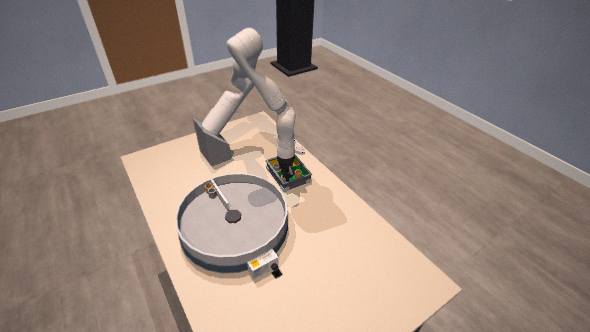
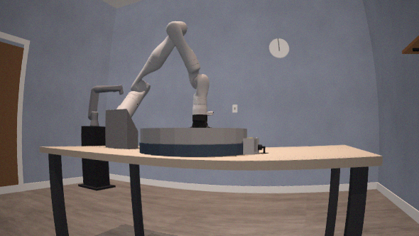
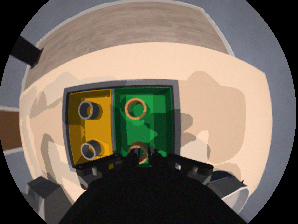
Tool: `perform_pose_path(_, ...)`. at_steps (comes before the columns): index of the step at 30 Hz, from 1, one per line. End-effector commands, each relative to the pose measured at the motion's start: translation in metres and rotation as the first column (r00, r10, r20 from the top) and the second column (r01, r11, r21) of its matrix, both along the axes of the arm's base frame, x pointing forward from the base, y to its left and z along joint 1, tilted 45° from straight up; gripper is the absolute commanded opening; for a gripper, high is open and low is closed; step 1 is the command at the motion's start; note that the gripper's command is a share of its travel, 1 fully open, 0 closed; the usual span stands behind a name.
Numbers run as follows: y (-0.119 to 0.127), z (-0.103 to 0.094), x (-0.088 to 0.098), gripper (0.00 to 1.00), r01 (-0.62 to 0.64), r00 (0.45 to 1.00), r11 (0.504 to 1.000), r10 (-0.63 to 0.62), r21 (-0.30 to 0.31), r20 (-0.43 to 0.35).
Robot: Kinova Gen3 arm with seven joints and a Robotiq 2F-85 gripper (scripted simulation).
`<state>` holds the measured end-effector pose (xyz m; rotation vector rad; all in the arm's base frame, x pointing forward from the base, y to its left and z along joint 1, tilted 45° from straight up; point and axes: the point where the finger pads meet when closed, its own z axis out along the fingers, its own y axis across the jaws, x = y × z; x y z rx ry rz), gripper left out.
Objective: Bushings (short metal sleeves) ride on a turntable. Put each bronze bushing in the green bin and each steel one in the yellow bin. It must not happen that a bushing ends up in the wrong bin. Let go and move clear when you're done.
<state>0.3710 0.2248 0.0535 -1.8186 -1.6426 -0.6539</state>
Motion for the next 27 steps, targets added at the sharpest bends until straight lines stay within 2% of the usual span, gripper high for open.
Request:
perform_pose_path(1,-0.0004,0.0003,0.0005,0.16,0.001,1.0,1.0,-0.001,0.0,0.001)
perform_pose_path(27,-0.0031,0.0023,0.0016,0.16,0.004,1.0,1.0,-0.004,0.001,0.002)
